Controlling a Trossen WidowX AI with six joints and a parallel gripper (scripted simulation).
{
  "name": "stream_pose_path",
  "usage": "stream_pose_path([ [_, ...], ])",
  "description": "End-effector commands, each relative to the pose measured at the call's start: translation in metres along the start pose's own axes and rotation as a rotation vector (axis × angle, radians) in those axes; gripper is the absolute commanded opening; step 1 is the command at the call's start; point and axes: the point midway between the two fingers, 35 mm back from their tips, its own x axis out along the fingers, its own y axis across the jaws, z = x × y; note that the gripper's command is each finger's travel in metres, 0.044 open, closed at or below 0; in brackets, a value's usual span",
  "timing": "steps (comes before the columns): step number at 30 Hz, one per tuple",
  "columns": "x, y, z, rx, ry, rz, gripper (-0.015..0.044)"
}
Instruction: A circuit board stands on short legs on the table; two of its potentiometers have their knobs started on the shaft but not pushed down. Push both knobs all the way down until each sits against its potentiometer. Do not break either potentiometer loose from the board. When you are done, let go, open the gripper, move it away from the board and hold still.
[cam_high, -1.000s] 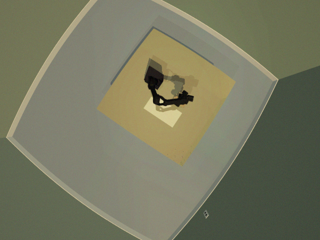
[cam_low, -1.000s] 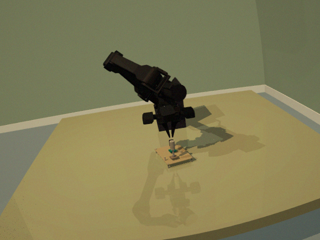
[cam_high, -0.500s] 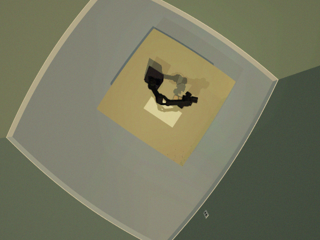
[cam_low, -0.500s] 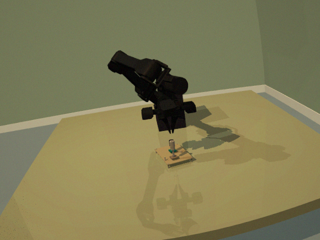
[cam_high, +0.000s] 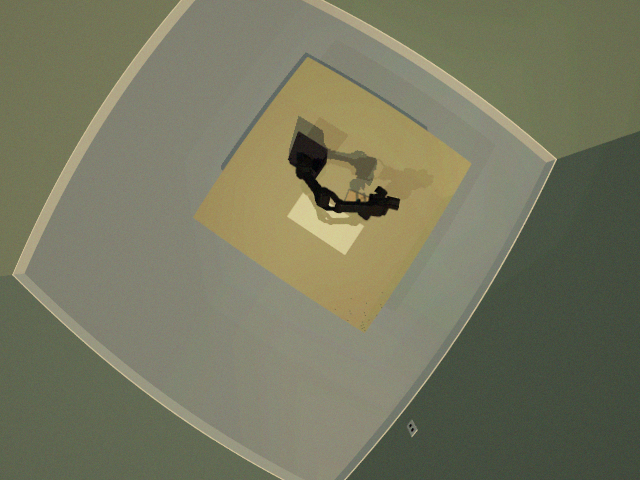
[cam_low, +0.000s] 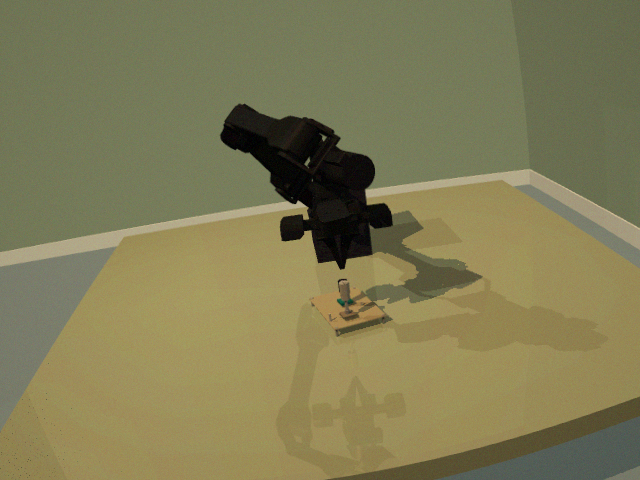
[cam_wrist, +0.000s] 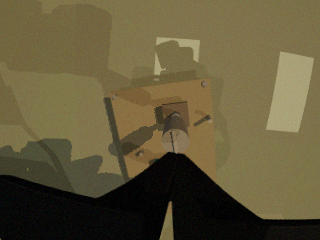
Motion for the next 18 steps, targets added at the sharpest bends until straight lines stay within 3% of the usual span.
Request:
stream_pose_path([
  [1, 0.003, 0.001, -0.001, -0.01, 0.001, -0.005, 0.0],
  [18, 0.023, 0.0, -0.001, -0.009, 0.001, -0.006, 0.0],
])
